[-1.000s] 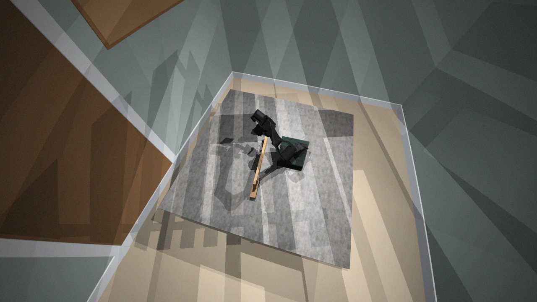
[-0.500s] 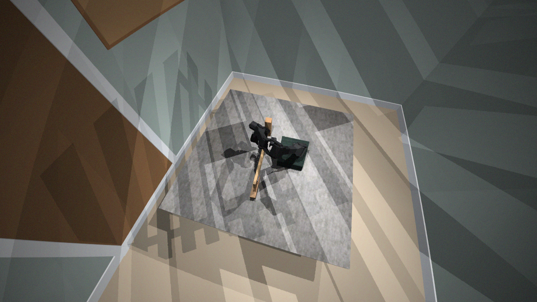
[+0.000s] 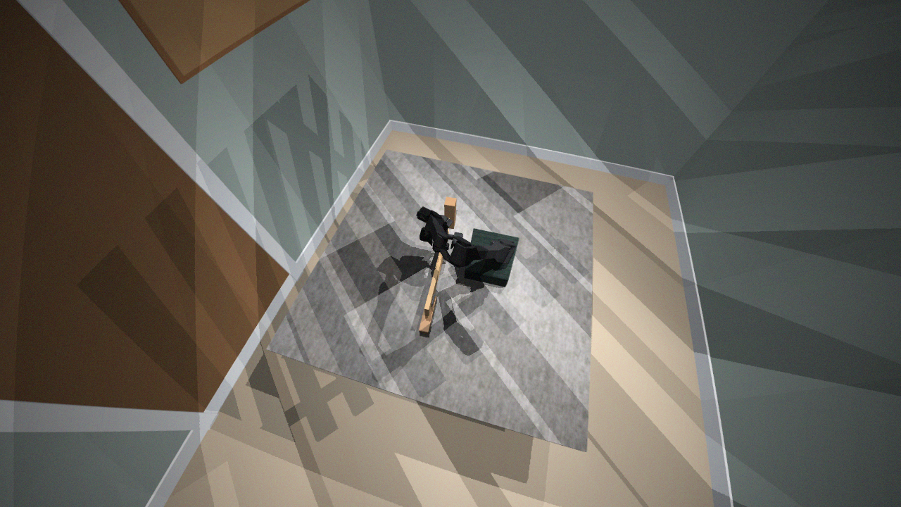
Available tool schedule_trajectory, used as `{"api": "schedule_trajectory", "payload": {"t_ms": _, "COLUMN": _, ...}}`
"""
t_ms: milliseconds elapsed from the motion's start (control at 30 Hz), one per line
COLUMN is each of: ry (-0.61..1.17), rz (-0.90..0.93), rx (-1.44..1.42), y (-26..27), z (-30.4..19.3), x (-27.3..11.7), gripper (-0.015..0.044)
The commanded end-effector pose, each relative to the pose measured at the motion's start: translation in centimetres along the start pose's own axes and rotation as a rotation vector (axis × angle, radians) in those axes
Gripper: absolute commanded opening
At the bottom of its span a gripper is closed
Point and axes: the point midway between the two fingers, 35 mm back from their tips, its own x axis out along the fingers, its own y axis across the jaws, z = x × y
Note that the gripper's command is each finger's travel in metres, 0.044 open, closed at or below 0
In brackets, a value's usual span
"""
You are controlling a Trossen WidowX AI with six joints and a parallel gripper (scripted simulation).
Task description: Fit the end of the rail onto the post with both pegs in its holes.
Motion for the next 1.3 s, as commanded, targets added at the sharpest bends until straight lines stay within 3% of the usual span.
{"api": "schedule_trajectory", "payload": {"t_ms": 0, "ry": -0.006, "rz": 0.006, "rx": 0.006, "y": 0.2, "z": 0.1, "x": 0.8, "gripper": 0.0440}}
{"api": "schedule_trajectory", "payload": {"t_ms": 1033, "ry": -0.012, "rz": 0.007, "rx": 0.007, "y": 0.5, "z": 0.4, "x": 5.5, "gripper": 0.0440}}
{"api": "schedule_trajectory", "payload": {"t_ms": 1267, "ry": -0.012, "rz": 0.007, "rx": 0.007, "y": 0.5, "z": 0.4, "x": 5.5, "gripper": 0.0256}}
